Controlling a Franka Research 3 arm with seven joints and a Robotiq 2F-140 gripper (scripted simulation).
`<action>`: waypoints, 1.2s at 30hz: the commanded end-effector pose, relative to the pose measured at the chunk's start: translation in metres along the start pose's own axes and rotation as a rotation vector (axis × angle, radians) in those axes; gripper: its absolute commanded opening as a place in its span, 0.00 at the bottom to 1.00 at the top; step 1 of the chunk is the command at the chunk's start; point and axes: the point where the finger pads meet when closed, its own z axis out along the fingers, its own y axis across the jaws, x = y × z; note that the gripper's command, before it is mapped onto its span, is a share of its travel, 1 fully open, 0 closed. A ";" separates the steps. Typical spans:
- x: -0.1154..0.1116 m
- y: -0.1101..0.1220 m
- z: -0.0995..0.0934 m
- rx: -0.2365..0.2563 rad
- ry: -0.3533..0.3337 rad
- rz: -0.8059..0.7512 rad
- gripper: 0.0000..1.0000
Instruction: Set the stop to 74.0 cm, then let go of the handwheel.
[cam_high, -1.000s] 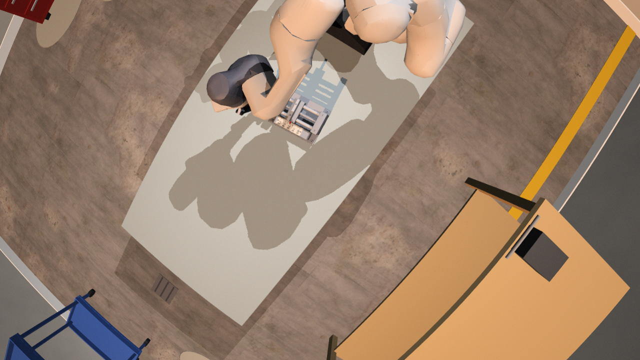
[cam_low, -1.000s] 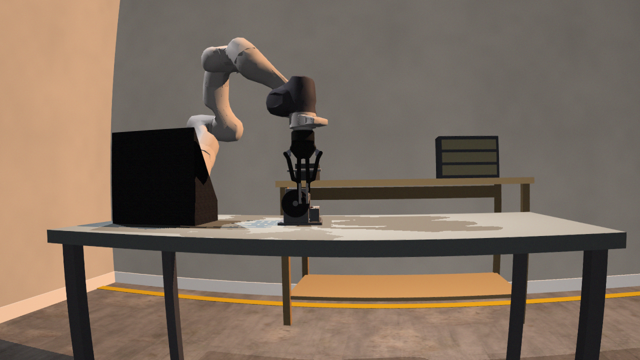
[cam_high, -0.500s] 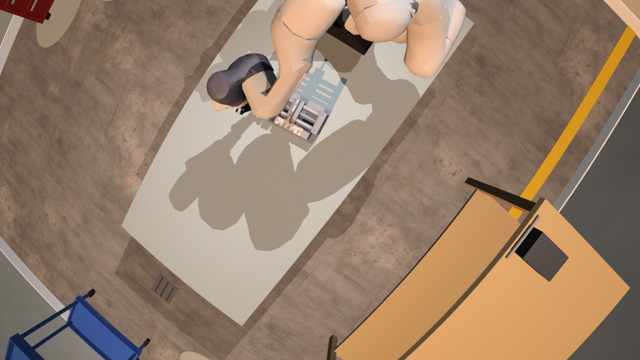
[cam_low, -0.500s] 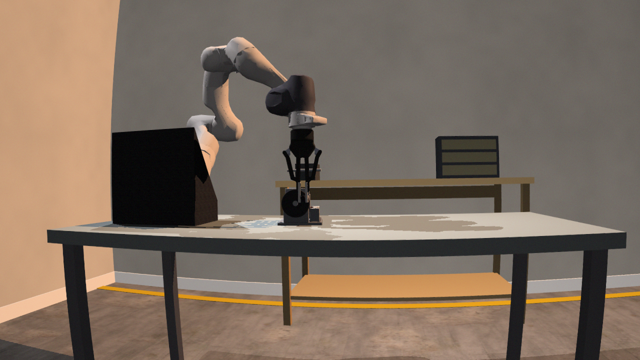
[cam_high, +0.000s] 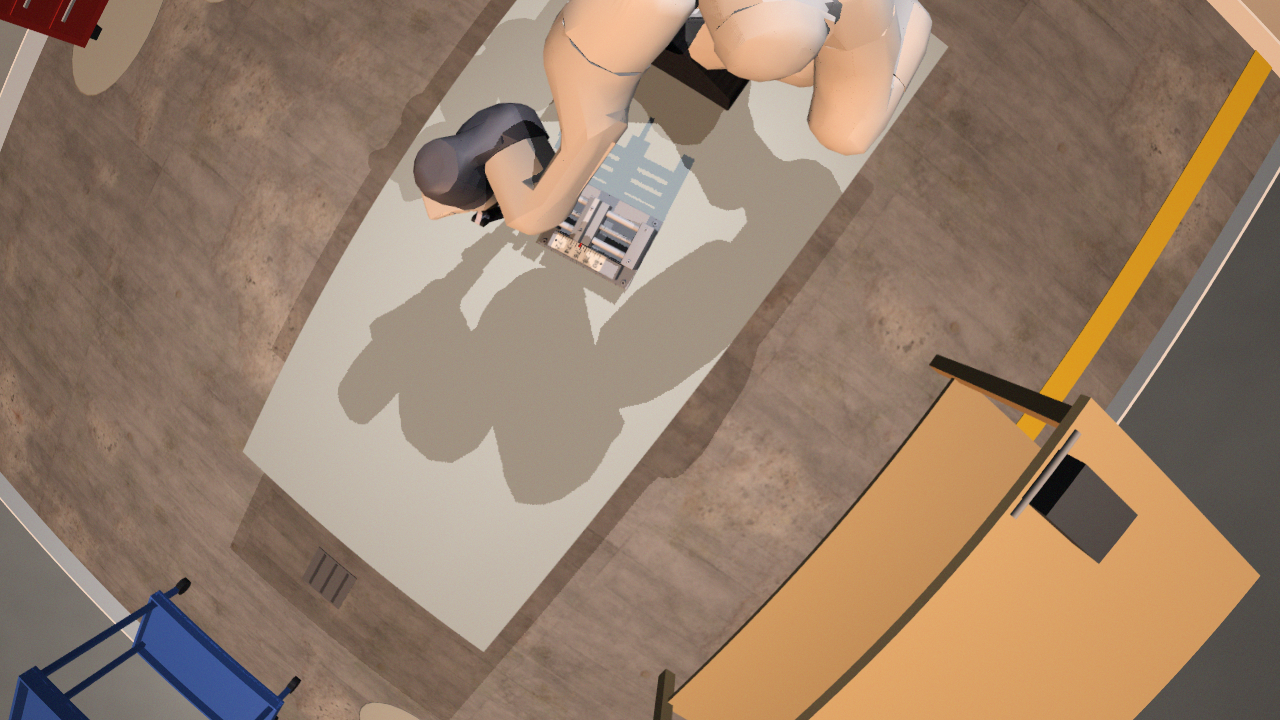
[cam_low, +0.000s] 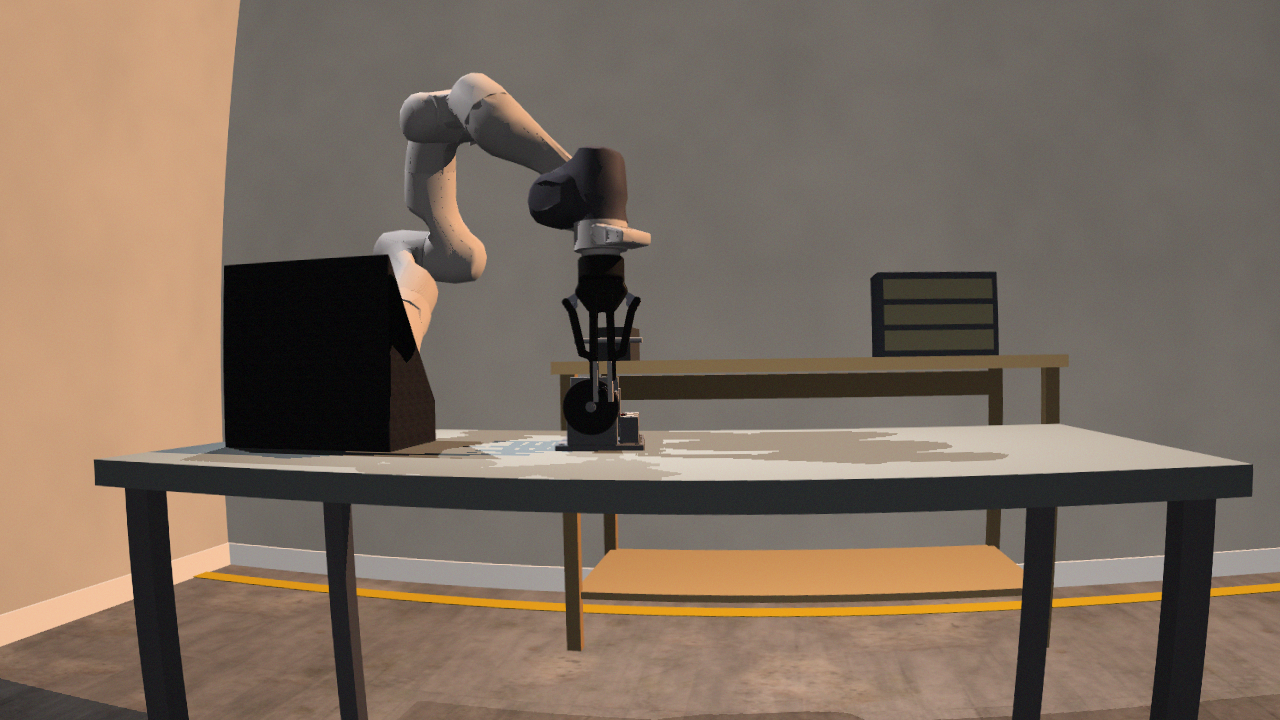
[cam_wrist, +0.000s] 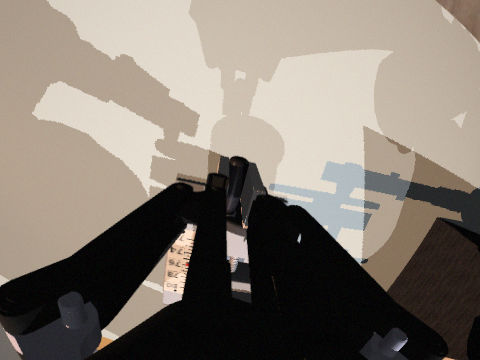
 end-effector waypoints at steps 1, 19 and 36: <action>0.000 0.006 -0.003 -0.006 -0.003 -0.003 0.04; 0.000 0.019 -0.007 -0.006 -0.003 -0.003 0.04; 0.000 0.035 -0.005 -0.006 -0.003 -0.003 0.04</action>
